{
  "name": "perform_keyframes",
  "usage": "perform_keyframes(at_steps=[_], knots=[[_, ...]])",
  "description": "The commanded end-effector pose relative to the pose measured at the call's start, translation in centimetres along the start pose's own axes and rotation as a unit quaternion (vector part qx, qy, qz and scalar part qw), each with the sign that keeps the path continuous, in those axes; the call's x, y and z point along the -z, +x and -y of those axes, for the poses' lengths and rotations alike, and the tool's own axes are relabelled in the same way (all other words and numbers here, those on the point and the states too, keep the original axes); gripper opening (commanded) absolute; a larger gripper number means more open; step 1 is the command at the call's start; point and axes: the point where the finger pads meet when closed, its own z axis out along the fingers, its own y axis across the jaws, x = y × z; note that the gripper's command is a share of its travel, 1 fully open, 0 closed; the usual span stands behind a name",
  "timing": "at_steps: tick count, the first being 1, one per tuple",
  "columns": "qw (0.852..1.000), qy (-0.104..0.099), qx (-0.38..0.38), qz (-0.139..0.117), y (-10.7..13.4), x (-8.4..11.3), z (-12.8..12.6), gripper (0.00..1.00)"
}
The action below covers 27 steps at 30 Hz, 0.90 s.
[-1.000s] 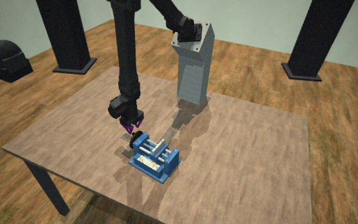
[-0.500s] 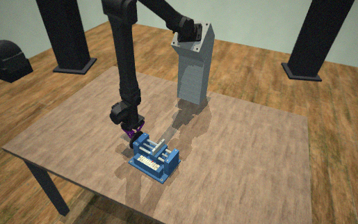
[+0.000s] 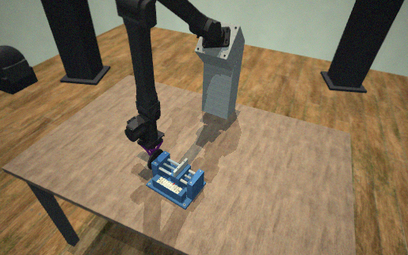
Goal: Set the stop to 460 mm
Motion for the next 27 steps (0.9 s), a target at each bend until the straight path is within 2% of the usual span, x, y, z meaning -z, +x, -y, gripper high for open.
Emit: perform_keyframes(at_steps=[1, 3, 27], knots=[[1.0, -0.012, 0.001, -0.001, 0.44, 0.34, -0.94, 0.06], [1.0, -0.006, -0.001, -0.001, 0.46, 0.35, -0.53, 0.06], [1.0, -0.006, -0.001, -0.001, 0.45, 0.35, -0.54, 0.06]])
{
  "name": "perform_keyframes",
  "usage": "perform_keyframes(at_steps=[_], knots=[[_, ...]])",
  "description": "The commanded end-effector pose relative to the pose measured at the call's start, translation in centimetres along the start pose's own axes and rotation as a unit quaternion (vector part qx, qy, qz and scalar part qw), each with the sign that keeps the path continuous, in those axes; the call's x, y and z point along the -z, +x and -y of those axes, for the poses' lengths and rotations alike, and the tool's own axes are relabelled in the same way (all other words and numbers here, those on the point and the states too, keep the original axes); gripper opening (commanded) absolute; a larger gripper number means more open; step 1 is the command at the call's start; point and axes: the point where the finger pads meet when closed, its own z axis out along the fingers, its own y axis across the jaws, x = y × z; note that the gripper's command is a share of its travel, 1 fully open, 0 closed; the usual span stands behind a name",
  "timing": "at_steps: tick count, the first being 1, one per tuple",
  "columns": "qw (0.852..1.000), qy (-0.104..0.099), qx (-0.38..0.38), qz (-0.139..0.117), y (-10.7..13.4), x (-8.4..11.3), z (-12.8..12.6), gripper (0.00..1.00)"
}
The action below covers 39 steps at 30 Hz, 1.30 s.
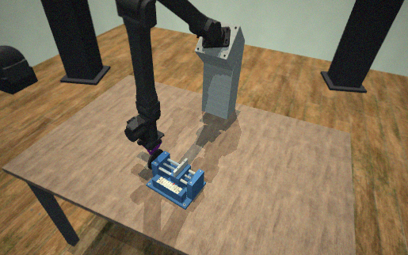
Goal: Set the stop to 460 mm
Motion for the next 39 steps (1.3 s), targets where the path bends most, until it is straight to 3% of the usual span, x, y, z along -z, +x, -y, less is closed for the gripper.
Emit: perform_keyframes(at_steps=[1, 6, 12, 18, 22, 25, 29, 33, 34, 35, 38, 39], knots=[[1.0, -0.005, -0.001, -0.001, 0.5, 0.4, -0.4, 0.06], [1.0, -0.004, -0.001, -0.001, 0.5, 0.3, -0.4, 0.06], [1.0, 0.006, -0.003, -0.002, 0.6, -1.3, -0.2, 0.06], [1.0, 0.008, -0.003, -0.002, 0.6, -4.3, -1.5, 0.06], [1.0, -0.004, -0.001, -0.001, 0.6, -4.9, -2.3, 0.06], [1.0, 0.008, -0.001, -0.002, 0.6, -4.7, -2.0, 0.06], [1.0, 0.007, -0.001, -0.002, 0.6, -4.3, -2.9, 0.06], [1.0, 0.005, 0.001, -0.002, 0.6, -2.8, -5.7, 0.06], [1.0, 0.002, 0.002, -0.002, 0.6, -2.2, -6.7, 0.06], [1.0, -0.017, 0.003, -0.001, 0.7, -0.4, -9.0, 0.06], [1.0, -0.018, 0.002, -0.003, 0.7, 0.1, -9.7, 0.06], [1.0, -0.027, 0.002, -0.002, 0.7, 0.1, -10.2, 0.06]])
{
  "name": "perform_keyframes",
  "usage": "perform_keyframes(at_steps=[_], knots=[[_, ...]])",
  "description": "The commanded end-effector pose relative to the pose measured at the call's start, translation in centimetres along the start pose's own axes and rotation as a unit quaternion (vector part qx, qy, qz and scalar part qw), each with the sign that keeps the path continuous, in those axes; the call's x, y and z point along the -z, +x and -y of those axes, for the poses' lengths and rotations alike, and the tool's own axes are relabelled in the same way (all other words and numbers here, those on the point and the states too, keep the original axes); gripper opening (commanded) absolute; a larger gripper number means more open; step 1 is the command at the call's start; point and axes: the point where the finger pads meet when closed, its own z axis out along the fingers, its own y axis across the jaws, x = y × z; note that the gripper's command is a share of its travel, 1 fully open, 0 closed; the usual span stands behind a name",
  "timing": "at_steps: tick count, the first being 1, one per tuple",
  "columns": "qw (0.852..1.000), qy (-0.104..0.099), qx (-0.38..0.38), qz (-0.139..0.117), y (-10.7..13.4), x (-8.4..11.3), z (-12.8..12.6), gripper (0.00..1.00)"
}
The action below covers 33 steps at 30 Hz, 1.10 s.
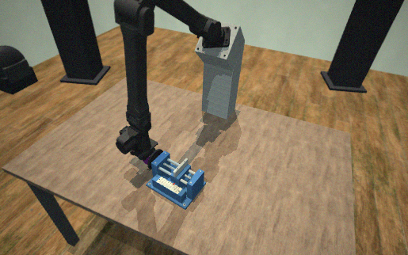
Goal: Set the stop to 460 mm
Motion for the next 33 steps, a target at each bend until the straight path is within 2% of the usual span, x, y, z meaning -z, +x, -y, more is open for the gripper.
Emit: perform_keyframes(at_steps=[1, 7, 8, 11, 13, 17, 24, 25, 28, 33], knots=[[0.998, -0.063, 0.006, -0.002, 0.8, 2.4, -6.3, 0.06], [0.999, -0.054, 0.005, -0.002, 0.8, 2.5, -6.2, 0.06], [0.998, -0.063, 0.006, -0.002, 0.8, 2.6, -6.7, 0.06], [0.999, -0.052, 0.005, -0.002, 0.8, 2.8, -6.6, 0.06], [0.998, -0.061, 0.005, -0.002, 0.7, 3.0, -7.3, 0.06], [0.998, -0.064, 0.005, -0.002, 0.7, 3.1, -7.5, 0.06], [0.998, -0.057, 0.005, -0.001, 0.6, 3.3, -7.3, 0.06], [0.998, -0.064, 0.005, -0.001, 0.5, 3.5, -7.6, 0.06], [0.999, -0.053, 0.003, 0.0, 0.3, 4.0, -7.2, 0.06], [0.998, -0.059, 0.003, 0.001, 0.2, 4.4, -7.5, 0.06]])
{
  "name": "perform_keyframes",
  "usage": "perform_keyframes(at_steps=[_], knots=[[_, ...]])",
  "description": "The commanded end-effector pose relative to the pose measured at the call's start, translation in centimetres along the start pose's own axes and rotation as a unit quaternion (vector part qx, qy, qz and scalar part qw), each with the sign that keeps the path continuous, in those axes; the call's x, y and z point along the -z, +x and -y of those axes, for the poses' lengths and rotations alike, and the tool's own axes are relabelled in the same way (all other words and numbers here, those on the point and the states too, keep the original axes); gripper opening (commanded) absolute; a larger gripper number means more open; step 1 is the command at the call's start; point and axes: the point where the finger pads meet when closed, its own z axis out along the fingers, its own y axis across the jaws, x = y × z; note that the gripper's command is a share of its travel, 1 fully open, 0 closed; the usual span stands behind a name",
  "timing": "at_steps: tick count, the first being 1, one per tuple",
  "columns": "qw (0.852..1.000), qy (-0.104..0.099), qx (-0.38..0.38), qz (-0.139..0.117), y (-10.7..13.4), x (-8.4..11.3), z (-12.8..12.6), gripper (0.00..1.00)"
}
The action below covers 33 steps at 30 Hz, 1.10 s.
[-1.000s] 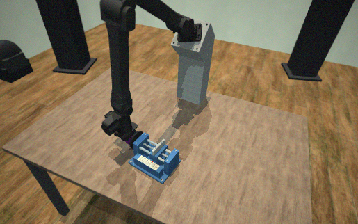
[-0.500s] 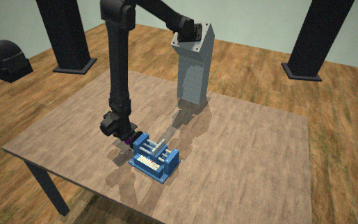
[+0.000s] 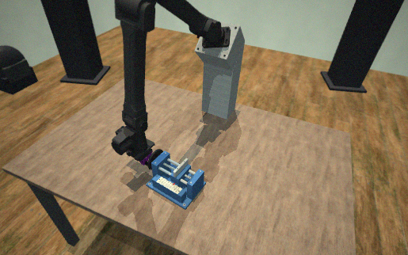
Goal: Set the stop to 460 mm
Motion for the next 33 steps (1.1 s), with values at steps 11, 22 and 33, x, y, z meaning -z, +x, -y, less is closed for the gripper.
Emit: perform_keyframes(at_steps=[11, 22, 33], knots=[[0.999, -0.05, -0.001, 0.003, -0.5, 4.8, -5.0, 0.06], [0.999, -0.053, 0.0, 0.003, -0.4, 6.2, -3.9, 0.06], [0.999, -0.051, 0.001, 0.004, -0.6, 8.1, -0.6, 0.06]])
